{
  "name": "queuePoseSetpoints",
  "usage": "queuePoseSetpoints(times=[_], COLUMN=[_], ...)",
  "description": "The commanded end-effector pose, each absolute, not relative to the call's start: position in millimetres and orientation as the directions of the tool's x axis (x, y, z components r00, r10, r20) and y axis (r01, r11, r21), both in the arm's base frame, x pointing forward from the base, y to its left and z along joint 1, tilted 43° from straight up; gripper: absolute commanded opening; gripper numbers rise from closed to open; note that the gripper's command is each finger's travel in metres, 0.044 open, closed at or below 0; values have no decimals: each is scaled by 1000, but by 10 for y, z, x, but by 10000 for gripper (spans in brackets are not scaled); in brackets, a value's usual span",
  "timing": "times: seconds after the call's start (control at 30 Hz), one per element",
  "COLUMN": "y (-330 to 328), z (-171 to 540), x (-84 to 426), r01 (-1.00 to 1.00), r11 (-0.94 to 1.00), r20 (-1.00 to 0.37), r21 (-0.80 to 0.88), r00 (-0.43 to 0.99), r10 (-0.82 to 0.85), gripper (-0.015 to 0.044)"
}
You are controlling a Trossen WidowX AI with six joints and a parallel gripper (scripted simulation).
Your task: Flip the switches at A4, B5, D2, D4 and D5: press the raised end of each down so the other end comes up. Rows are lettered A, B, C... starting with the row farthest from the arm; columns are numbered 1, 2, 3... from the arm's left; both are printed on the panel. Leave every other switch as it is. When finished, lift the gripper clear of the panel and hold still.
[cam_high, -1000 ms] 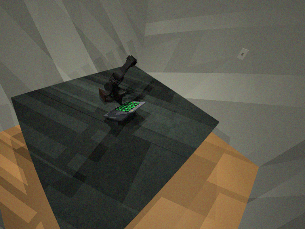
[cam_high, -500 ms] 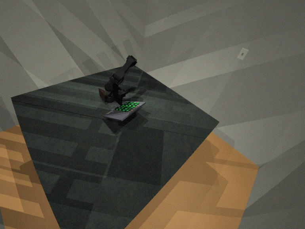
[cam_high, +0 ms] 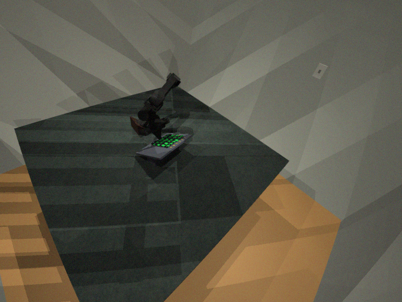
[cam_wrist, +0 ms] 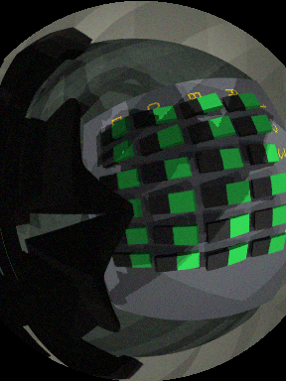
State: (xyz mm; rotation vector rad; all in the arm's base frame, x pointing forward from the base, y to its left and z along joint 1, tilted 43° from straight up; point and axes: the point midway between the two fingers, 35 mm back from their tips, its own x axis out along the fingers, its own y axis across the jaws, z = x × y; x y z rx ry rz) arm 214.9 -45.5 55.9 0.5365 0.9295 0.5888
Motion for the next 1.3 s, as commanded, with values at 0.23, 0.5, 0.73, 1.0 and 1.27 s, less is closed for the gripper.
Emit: queuePoseSetpoints(times=[0.23,0.5,0.73,1.0,1.27], y=[-443,-435,-429,-422,-415], z=[554,548,543,537,531], x=[2156,2161,2166,2171,2176], r01=[-229,-229,-229,-230,-230], r11=[718,718,718,718,718], r20=[-572,-572,-572,-572,-572], r21=[657,657,657,657,657], r00=[469,469,469,469,469], r10=[673,673,673,673,673], gripper=[0,0,0,0,0])
